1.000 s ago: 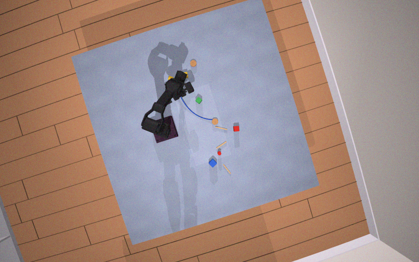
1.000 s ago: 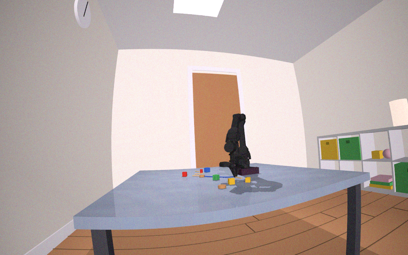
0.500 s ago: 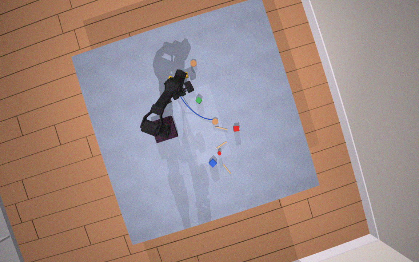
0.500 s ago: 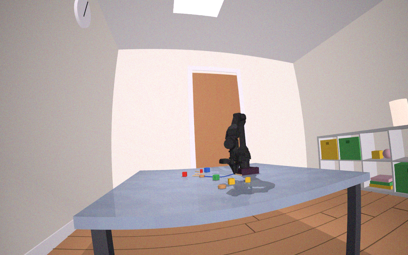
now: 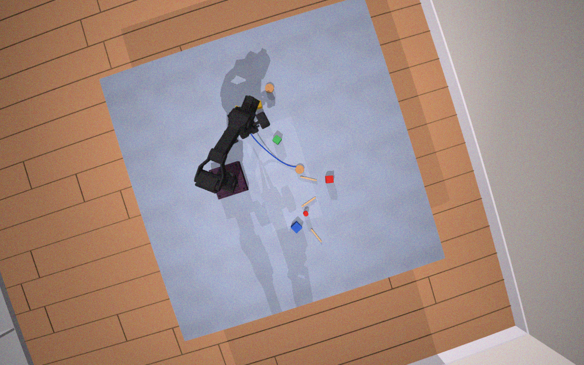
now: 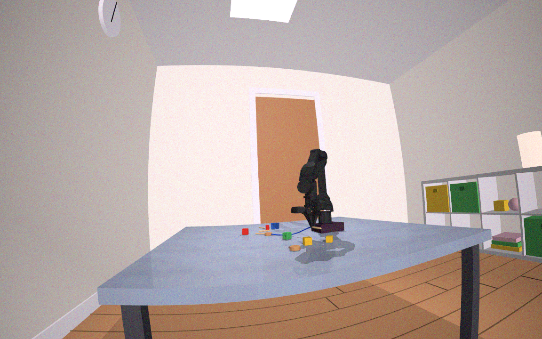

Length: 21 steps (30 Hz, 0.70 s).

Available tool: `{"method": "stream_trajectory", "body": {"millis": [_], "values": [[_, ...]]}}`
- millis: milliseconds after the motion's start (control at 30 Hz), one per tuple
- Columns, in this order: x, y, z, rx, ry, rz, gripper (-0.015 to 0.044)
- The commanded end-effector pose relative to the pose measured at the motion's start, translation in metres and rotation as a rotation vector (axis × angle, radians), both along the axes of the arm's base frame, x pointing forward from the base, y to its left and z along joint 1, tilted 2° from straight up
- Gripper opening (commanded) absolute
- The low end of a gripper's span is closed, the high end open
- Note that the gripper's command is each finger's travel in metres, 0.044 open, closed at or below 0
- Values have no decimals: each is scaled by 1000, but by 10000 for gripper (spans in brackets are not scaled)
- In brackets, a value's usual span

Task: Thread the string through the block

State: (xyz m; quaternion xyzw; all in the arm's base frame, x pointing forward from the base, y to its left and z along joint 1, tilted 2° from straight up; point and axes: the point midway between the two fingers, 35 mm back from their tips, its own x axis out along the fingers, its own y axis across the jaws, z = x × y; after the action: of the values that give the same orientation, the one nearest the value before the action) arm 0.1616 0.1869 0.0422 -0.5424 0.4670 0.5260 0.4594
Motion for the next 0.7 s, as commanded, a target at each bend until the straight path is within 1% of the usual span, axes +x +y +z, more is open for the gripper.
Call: {"method": "stream_trajectory", "body": {"millis": [0,367,667], "values": [[0,1,8,3,-2,-3,0],[0,0,5,1,-1,-4,0],[10,-5,5,-10,-4,-208,0]]}}
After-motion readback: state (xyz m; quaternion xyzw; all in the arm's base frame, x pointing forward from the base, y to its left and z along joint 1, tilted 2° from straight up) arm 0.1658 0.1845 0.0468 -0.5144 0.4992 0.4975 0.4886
